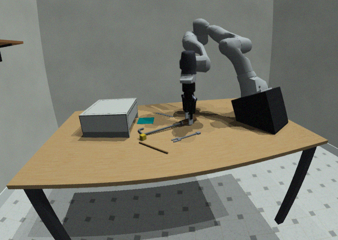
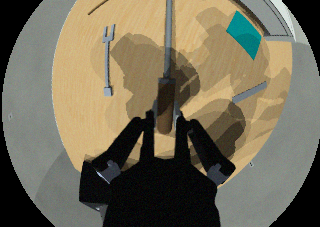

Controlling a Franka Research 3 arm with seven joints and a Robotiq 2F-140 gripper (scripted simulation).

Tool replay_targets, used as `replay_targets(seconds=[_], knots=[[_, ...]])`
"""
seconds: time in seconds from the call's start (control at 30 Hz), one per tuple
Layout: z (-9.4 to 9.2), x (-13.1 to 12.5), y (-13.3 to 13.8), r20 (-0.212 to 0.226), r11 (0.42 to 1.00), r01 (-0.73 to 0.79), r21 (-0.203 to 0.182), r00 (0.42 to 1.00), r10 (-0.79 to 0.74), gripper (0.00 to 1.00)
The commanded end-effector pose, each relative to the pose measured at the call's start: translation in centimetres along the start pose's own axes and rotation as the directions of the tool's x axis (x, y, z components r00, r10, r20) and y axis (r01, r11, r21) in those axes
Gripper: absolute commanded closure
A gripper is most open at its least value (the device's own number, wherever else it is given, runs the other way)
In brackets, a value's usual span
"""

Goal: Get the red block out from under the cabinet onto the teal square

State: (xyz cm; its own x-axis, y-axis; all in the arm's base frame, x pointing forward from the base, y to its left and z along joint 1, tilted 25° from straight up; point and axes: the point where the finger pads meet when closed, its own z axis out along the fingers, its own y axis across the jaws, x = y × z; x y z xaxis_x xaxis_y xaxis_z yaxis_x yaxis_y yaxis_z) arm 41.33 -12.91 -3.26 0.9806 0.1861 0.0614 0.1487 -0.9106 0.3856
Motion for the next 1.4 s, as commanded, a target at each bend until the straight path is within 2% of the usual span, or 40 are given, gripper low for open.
replay_targets(seconds=[0.0, 0.67, 1.37], knots=[[0.1, 0.5, -0.6, -0.001, 0.977, -0.212, -0.031, 0.977, 0.212, 1.00], [0.2, 2.8, -3.3, -0.008, 0.907, -0.420, -0.030, 0.908, 0.420, 1.00], [0.2, 3.3, -3.9, -0.009, 0.887, -0.462, -0.029, 0.887, 0.462, 1.00]])
